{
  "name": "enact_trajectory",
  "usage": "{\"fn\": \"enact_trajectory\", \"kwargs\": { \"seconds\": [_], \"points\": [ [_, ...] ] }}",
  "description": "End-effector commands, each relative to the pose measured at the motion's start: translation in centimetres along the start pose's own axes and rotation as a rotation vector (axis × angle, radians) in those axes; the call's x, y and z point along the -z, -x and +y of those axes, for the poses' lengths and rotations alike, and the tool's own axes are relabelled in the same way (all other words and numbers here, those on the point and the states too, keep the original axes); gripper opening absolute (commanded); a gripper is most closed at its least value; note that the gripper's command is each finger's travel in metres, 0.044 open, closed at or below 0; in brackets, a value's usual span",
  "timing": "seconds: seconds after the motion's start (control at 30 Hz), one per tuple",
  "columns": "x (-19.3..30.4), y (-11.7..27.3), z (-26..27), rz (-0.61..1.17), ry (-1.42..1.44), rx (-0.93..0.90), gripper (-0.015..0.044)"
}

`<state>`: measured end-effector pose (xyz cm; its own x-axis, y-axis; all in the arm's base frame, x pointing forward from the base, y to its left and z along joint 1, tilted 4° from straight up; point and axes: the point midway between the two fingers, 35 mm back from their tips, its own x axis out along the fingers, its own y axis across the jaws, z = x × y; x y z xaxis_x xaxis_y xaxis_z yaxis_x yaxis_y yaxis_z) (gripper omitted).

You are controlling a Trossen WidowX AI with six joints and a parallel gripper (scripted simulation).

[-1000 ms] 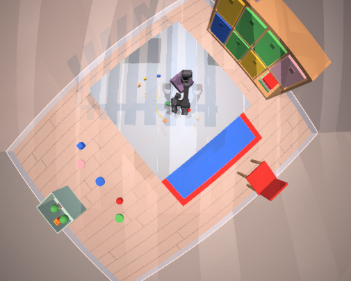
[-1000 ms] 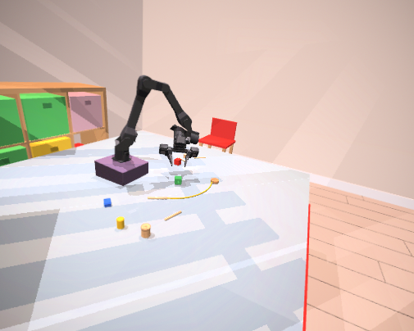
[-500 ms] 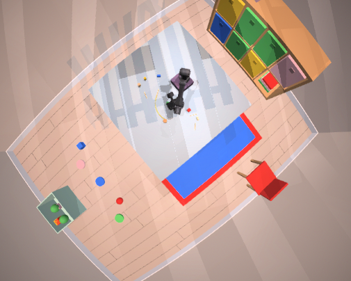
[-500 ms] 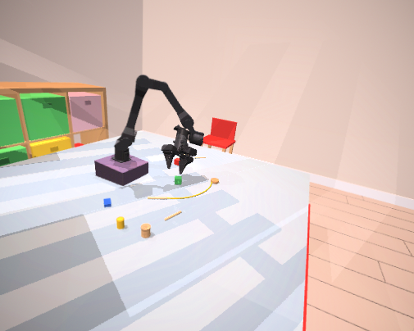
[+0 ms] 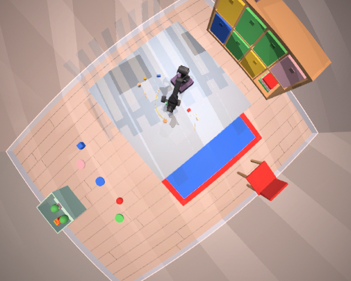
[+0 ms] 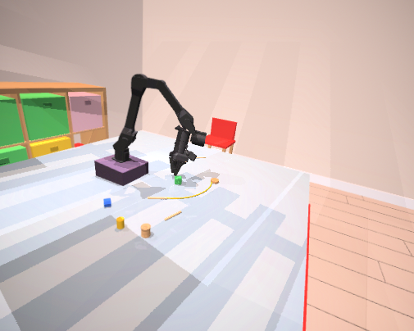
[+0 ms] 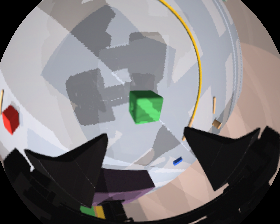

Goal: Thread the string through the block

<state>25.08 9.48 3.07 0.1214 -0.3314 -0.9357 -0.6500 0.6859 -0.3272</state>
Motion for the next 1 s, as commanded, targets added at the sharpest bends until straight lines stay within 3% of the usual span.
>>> {"fn": "enact_trajectory", "kwargs": {
  "seconds": [0.0, 0.3, 0.97],
  "points": [
    [-0.8, 1.1, -1.5, -0.204, 0.662, -0.149, 0.044],
    [-1.0, 1.6, -2.5, -0.37, 1.113, -0.138, 0.044],
    [-1.0, 1.6, -2.6, -0.373, 1.121, -0.136, 0.044]
  ]
}}
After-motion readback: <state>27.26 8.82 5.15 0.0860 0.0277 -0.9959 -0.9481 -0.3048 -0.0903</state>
